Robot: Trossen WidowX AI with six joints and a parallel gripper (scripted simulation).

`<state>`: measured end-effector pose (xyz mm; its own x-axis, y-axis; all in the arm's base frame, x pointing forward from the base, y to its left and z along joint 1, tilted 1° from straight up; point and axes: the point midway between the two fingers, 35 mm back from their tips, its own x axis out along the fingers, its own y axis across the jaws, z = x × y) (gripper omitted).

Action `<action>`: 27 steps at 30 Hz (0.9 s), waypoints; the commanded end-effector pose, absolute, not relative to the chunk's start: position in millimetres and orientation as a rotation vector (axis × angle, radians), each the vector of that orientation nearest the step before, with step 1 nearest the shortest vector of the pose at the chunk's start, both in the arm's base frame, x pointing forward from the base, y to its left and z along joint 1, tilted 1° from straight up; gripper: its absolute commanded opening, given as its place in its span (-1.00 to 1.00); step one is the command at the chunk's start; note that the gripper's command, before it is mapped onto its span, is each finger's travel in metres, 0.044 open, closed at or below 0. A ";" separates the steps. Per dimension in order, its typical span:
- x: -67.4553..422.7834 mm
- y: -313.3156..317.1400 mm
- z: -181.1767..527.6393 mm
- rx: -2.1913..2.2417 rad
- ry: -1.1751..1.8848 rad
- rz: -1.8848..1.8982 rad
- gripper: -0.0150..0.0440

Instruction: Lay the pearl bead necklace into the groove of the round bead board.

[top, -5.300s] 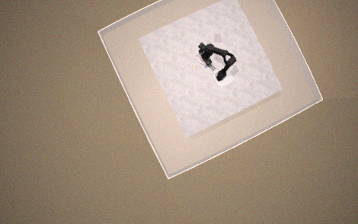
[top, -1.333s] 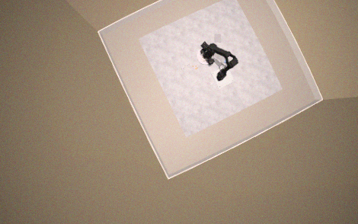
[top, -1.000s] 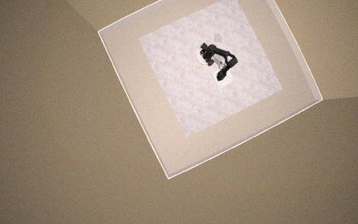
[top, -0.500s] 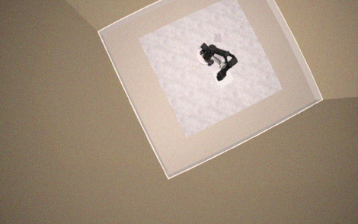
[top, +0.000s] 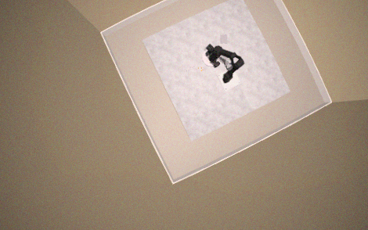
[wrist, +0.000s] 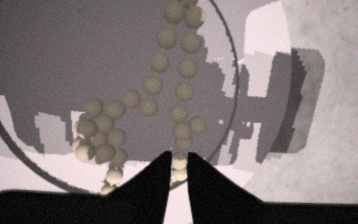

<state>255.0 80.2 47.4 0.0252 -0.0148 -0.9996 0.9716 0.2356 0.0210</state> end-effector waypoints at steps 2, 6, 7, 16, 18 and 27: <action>255.0 80.2 47.6 1.032 1.282 -1.024 -0.49; 255.0 80.2 47.6 1.032 1.282 -1.024 -0.49; 255.0 80.2 47.6 1.032 1.282 -1.024 -0.49; 254.6 80.6 57.2 1.031 1.285 -1.029 -0.49; 254.5 80.7 59.1 1.031 1.285 -1.030 -0.49; 245.6 81.1 58.8 1.031 1.286 -1.030 -0.49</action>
<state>252.0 80.7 57.5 0.0196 -0.0165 -0.9997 0.9721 0.2343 0.0152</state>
